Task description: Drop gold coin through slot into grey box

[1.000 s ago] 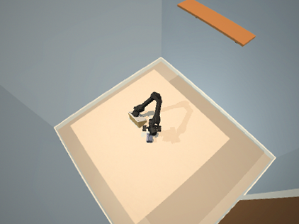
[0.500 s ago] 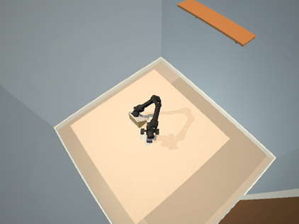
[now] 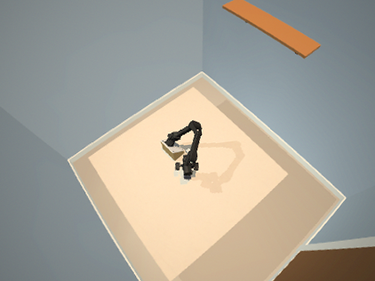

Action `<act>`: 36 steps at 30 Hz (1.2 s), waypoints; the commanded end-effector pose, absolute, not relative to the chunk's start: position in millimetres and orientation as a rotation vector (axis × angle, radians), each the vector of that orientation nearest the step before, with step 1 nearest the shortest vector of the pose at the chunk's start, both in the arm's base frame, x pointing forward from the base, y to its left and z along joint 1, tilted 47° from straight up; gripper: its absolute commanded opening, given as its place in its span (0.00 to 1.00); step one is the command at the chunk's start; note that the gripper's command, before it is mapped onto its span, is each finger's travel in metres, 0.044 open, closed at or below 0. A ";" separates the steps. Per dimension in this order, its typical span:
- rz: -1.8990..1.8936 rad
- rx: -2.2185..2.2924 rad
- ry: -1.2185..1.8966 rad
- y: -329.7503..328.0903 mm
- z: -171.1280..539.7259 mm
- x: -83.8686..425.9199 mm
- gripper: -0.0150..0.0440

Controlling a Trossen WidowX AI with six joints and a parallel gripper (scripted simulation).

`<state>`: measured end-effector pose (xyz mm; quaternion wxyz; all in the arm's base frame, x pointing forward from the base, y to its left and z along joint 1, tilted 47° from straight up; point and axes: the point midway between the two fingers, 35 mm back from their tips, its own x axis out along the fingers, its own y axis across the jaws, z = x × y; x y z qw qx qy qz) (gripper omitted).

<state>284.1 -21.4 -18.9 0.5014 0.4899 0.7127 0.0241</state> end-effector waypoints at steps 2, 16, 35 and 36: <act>0.056 1.186 1.724 -21.2 -18.8 283.8 0.25; 0.060 1.183 1.721 -22.7 -24.1 283.6 0.25; 0.055 1.188 1.720 -18.8 -27.2 283.2 0.25; 0.055 1.189 1.720 -18.5 -27.5 283.2 0.25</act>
